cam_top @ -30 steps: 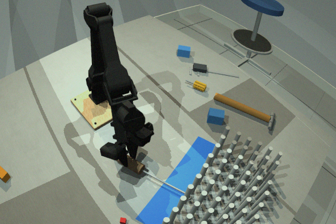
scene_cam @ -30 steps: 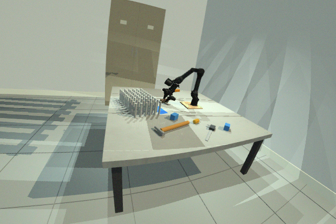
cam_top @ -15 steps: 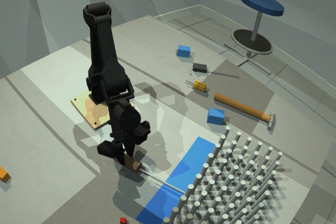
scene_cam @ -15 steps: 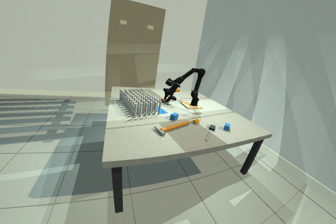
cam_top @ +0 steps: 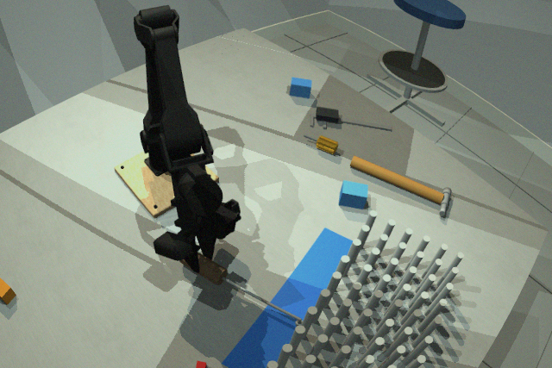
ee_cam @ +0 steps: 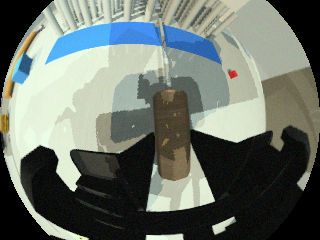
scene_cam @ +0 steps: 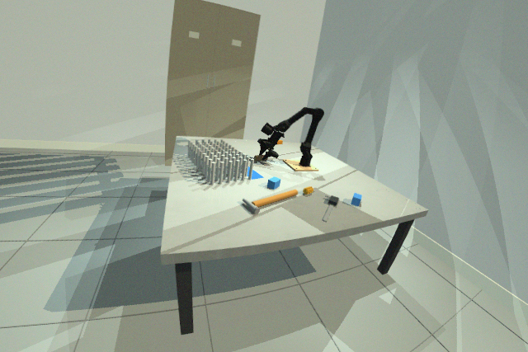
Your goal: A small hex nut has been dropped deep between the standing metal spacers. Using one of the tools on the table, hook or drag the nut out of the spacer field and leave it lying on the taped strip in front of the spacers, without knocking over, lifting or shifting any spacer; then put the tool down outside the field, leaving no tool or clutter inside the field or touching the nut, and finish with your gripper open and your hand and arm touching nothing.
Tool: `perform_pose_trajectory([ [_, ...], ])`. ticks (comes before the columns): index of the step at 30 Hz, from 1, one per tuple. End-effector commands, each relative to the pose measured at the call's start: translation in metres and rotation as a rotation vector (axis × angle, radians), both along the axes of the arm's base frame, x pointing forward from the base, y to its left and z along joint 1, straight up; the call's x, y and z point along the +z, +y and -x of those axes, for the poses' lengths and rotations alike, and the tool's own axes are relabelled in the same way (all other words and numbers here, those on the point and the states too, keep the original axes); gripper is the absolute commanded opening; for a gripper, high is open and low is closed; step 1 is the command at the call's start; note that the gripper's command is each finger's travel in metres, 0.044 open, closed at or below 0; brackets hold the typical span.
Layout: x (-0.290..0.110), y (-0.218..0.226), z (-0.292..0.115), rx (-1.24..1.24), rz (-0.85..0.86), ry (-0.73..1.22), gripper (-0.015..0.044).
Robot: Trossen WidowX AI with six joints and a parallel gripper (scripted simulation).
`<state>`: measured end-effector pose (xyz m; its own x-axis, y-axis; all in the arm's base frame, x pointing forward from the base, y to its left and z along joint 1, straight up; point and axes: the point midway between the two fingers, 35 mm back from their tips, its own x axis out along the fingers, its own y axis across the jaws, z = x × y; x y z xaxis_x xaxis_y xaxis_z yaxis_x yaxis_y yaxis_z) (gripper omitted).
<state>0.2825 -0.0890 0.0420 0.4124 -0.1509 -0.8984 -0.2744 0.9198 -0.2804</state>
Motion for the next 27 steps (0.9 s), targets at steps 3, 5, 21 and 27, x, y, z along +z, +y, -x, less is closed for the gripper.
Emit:
perform_pose_trajectory([
  [3,0.001,0.000,0.003,0.004,0.000,0.000,0.0000],
  [5,0.002,0.000,0.003,0.004,0.000,0.000,0.0000],
  [21,0.014,0.000,0.000,0.004,0.000,-0.001,0.0000],
  [27,0.018,0.000,-0.001,0.003,0.000,-0.002,0.0000],
])
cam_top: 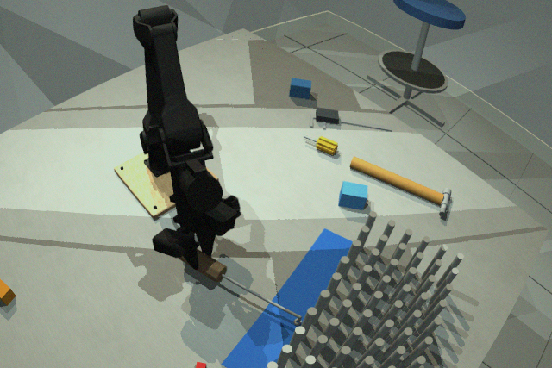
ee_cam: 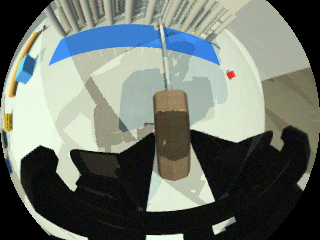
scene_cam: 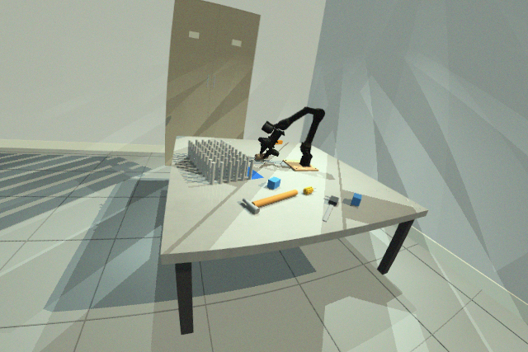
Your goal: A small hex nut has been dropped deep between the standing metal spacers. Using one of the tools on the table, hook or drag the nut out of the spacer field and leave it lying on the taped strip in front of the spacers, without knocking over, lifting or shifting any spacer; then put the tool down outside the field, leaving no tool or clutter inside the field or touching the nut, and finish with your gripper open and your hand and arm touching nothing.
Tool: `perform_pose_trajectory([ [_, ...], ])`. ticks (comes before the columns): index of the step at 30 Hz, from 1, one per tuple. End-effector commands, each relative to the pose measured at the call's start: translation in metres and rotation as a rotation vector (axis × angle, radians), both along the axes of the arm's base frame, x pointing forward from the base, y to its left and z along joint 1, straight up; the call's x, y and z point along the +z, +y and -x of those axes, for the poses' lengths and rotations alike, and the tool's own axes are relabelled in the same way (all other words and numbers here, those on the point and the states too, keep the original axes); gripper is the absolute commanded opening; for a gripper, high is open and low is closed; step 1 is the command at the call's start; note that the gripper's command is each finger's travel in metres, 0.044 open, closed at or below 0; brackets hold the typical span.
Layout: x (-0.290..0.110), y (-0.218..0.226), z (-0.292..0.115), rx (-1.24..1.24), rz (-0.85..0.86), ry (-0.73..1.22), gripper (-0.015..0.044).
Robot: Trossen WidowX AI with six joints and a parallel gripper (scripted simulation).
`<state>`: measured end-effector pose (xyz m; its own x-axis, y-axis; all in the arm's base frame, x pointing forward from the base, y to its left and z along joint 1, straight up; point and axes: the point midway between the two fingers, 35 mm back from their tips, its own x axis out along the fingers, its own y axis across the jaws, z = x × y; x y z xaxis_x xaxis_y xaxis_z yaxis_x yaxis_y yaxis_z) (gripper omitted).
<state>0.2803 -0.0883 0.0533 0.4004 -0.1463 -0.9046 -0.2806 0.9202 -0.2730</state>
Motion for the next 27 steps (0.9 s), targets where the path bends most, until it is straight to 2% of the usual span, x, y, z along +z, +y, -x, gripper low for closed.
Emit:
perform_pose_trajectory([
  [1,0.007,-0.001,-0.003,0.001,0.004,-0.015,0.0000],
  [10,0.012,-0.002,-0.003,-0.001,0.004,-0.016,0.0000],
  [22,0.018,-0.011,0.036,0.002,0.005,-0.013,0.0000],
  [27,0.025,-0.012,0.036,0.002,0.005,-0.013,0.0000],
])
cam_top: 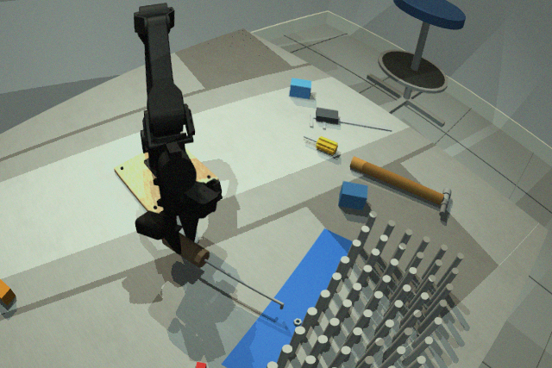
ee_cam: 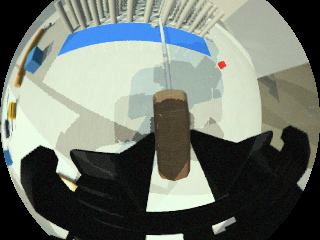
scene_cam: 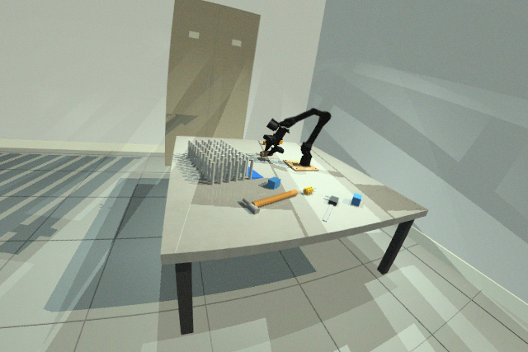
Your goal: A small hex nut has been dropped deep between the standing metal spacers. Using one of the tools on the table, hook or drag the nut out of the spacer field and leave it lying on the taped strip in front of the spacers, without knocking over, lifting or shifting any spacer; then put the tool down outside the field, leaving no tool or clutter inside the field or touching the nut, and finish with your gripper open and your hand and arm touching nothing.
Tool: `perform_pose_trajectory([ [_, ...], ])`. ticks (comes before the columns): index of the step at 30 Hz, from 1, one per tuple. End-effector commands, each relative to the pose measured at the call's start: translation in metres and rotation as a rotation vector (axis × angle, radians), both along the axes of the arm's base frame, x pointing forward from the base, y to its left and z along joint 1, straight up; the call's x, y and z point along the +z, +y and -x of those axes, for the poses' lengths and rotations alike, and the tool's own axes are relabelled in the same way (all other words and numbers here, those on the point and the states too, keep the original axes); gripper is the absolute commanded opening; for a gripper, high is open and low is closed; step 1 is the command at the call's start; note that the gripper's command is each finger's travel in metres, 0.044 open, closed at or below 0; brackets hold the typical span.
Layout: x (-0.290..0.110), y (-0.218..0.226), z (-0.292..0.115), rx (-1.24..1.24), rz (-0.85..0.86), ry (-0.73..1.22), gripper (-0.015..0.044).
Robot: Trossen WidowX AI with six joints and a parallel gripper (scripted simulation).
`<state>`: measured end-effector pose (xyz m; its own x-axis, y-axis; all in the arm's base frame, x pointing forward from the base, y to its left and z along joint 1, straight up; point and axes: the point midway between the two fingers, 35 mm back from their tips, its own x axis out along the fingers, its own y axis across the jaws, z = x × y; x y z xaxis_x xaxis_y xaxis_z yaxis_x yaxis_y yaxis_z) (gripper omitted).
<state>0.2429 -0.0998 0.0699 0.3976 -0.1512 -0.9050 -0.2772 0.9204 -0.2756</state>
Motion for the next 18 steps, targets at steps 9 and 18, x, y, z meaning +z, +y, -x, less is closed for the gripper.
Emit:
perform_pose_trajectory([
  [9,0.046,-0.003,-0.009,0.006,0.002,-0.016,0.0000],
  [18,0.086,-0.002,-0.010,0.005,0.002,-0.016,0.0000],
])
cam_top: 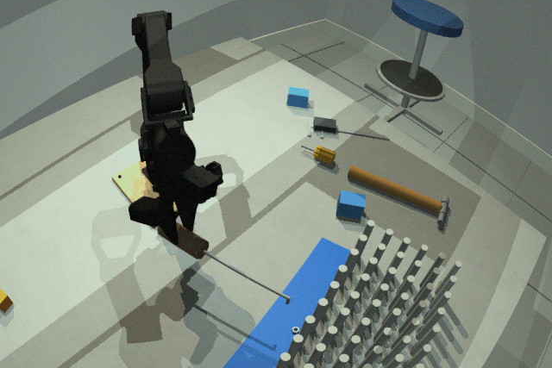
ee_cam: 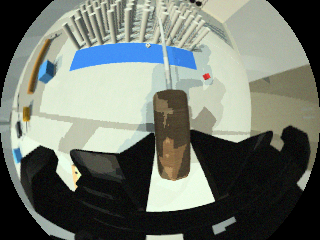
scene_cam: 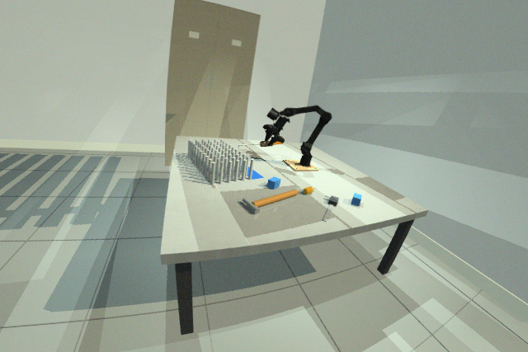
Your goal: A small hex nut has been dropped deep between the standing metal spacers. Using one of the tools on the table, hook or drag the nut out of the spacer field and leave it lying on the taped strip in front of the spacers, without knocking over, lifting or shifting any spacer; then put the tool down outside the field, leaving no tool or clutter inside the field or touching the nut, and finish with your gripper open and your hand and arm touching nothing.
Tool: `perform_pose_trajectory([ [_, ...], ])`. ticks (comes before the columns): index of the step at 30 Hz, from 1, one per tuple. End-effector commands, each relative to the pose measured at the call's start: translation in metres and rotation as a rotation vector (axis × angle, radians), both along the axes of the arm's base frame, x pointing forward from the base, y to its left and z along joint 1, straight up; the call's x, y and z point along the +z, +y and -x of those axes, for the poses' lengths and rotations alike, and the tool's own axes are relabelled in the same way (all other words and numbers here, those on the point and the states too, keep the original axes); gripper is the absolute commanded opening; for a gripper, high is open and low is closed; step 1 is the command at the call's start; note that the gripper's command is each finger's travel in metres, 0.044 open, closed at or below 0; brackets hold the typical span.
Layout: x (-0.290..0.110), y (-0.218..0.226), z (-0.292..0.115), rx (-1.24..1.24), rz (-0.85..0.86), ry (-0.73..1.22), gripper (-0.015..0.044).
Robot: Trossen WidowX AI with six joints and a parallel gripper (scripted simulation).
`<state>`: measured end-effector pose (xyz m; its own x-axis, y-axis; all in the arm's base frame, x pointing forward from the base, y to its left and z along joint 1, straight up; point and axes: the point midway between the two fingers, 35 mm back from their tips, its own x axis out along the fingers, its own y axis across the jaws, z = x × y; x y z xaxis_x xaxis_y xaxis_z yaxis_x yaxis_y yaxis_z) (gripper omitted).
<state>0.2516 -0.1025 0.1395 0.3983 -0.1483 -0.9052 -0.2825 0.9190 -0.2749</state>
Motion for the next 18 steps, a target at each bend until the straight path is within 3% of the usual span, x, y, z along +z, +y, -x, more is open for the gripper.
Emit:
perform_pose_trajectory([
  [1,0.021,0.000,-0.001,0.000,0.002,-0.017,0.0000],
  [10,0.060,0.003,0.004,-0.003,0.002,-0.016,0.0000],
  [11,0.045,0.001,0.003,0.001,0.000,-0.001,0.0000],
  [18,0.052,-0.026,0.003,0.020,0.002,0.029,0.0000],
])
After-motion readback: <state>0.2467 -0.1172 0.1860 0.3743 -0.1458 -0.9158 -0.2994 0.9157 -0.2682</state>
